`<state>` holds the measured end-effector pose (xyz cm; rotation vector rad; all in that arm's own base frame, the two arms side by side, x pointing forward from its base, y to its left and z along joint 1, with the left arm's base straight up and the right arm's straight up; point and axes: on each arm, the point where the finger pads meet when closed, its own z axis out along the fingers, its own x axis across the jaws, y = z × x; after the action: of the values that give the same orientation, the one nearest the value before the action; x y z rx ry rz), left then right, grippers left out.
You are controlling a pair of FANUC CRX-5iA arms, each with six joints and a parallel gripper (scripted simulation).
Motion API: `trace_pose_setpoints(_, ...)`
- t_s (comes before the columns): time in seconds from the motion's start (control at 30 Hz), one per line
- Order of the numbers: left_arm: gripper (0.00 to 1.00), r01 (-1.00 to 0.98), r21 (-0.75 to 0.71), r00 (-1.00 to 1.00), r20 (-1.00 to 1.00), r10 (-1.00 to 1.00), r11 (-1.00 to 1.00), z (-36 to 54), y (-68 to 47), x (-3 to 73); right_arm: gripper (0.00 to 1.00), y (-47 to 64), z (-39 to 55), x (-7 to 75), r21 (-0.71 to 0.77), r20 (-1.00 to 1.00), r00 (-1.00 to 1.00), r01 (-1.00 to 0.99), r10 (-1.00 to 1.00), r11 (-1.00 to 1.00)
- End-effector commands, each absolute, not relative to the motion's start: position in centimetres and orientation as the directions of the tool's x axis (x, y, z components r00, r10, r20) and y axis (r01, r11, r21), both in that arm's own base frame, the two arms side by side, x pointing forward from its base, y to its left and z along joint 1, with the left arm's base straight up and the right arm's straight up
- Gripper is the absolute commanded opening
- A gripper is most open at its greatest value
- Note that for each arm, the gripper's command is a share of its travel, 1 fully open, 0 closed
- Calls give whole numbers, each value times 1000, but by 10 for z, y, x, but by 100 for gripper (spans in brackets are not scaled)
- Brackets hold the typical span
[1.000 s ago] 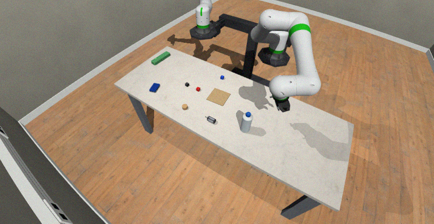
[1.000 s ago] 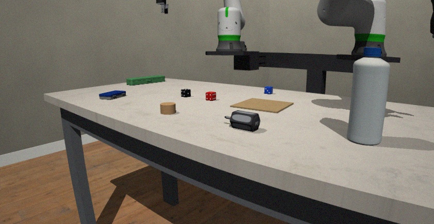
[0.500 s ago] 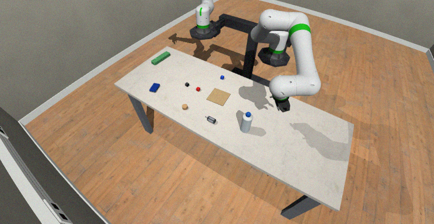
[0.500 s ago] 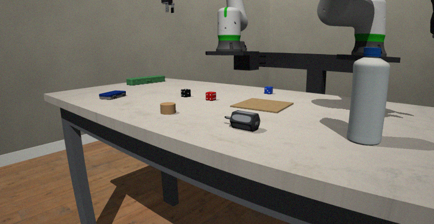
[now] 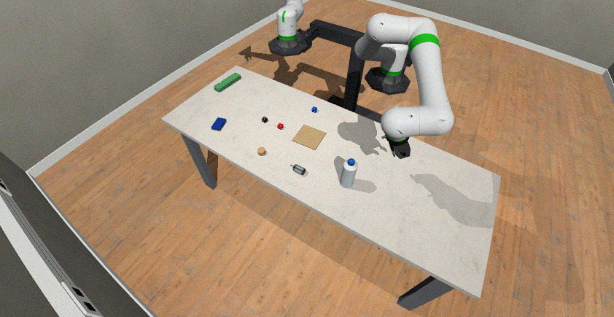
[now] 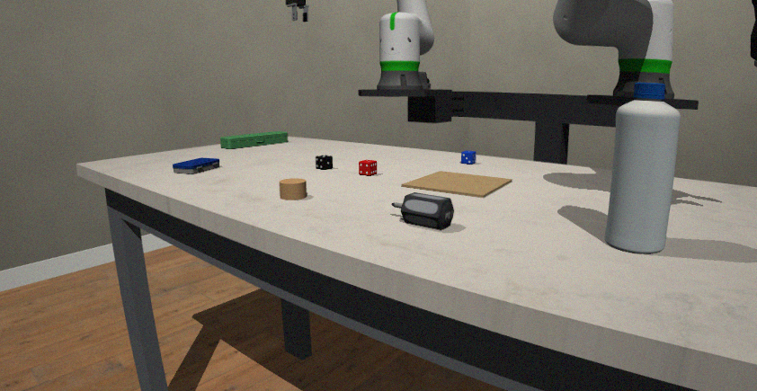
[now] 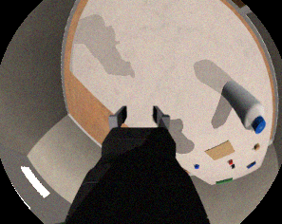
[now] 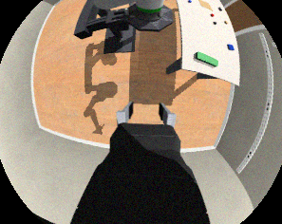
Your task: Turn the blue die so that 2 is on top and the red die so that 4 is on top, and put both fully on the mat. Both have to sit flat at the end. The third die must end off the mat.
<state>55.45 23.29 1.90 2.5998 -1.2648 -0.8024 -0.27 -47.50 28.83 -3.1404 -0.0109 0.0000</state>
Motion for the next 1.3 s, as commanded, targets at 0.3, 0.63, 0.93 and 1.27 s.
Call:
trace_pose_setpoints(0.3, 100, -690, 345, 505, -401, -764, -637, 20, 233, 555, 100, -475, 290, -5, 0, 0, 1000, -11, -11, -1000)
trace_pose_setpoints(0.63, 100, -692, 345, 503, -400, -766, -634, 20, 231, 555, 100, -475, 290, -5, 0, 0, 1000, -11, -11, -1000)
trace_pose_setpoints(0.93, 100, -703, 345, 492, -394, -776, -622, 20, 223, 556, 100, -475, 290, -5, 0, 0, 1000, -11, -11, -1000)
trace_pose_setpoints(1.27, 100, -731, 347, 464, -379, -801, -588, 20, 202, 557, 100, -475, 290, -5, 0, 0, 1000, -11, -11, -1000)
